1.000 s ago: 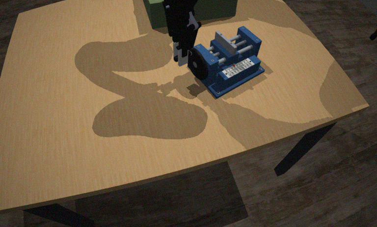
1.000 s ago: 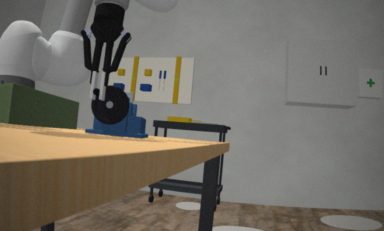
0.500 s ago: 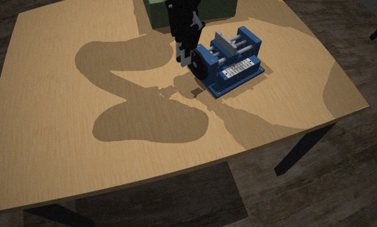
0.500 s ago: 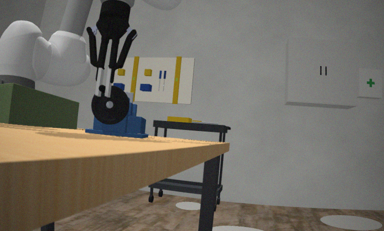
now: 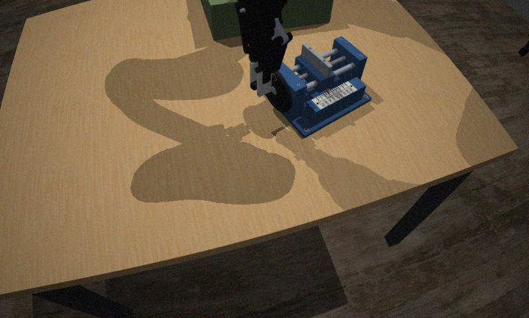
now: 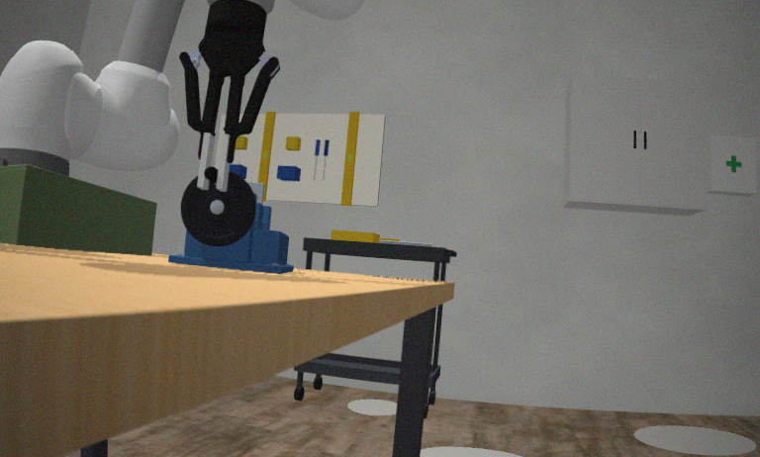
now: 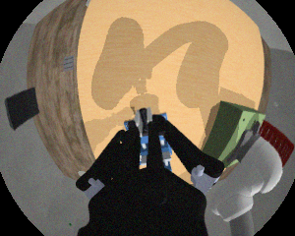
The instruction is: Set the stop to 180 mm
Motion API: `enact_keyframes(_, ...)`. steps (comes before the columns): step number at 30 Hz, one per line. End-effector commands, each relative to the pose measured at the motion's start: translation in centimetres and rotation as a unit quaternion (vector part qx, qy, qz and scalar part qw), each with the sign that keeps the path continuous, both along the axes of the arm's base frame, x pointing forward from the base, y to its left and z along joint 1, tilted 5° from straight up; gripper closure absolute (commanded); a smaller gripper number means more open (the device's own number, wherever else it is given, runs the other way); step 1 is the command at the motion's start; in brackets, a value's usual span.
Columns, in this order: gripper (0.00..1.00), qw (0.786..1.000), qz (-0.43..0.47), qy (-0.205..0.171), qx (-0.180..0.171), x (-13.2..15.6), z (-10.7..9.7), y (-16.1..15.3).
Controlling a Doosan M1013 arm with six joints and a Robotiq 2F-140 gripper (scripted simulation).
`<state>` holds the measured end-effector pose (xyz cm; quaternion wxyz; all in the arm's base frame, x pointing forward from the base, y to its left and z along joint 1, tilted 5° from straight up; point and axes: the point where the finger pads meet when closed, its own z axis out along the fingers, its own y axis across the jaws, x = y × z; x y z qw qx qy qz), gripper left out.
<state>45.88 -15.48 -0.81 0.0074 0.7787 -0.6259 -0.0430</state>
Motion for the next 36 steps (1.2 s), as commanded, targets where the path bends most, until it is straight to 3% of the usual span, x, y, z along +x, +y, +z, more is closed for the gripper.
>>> enact_keyframes(1, 0.96, 1.000, 0.000, -0.001, 0.000, 0.10, -0.01, 0.03)
enact_keyframes(36, 0.96, 1.000, 0.000, -0.001, 0.000, 0.68, -0.08, 0.16)
